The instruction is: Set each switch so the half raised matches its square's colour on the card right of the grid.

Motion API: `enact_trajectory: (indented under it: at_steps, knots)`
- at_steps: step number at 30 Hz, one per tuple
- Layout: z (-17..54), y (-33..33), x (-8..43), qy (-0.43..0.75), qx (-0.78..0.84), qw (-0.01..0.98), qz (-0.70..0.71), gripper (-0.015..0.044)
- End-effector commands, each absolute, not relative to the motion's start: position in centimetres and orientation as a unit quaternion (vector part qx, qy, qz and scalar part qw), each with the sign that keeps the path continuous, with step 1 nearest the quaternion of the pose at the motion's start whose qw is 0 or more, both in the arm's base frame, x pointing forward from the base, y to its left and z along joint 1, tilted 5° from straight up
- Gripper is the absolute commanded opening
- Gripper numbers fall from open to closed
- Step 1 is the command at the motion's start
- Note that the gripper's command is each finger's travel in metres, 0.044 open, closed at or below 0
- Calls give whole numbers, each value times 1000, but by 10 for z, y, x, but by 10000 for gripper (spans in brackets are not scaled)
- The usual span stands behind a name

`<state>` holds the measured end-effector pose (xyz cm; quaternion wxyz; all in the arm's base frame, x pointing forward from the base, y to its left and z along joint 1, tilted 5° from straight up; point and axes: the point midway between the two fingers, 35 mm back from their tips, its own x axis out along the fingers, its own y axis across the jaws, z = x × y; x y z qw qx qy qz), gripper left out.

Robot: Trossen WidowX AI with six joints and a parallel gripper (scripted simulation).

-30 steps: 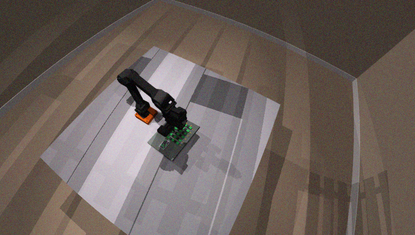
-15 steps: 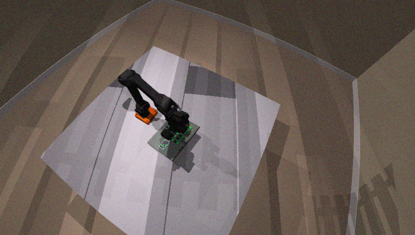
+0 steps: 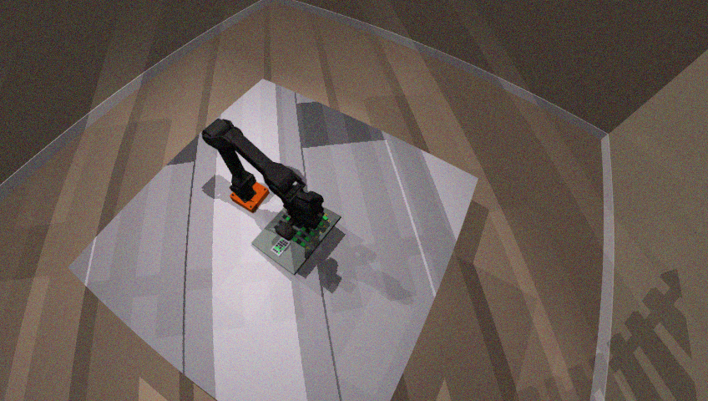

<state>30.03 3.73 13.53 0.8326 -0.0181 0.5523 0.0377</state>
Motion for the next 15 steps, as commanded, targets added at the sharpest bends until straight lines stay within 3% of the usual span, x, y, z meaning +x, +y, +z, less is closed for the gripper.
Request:
enact_trajectory:
  at_steps: [1,15]
  knots:
    - [127,37,301,557,-18,829,34,0]
    - [119,37,304,557,-18,829,34,0]
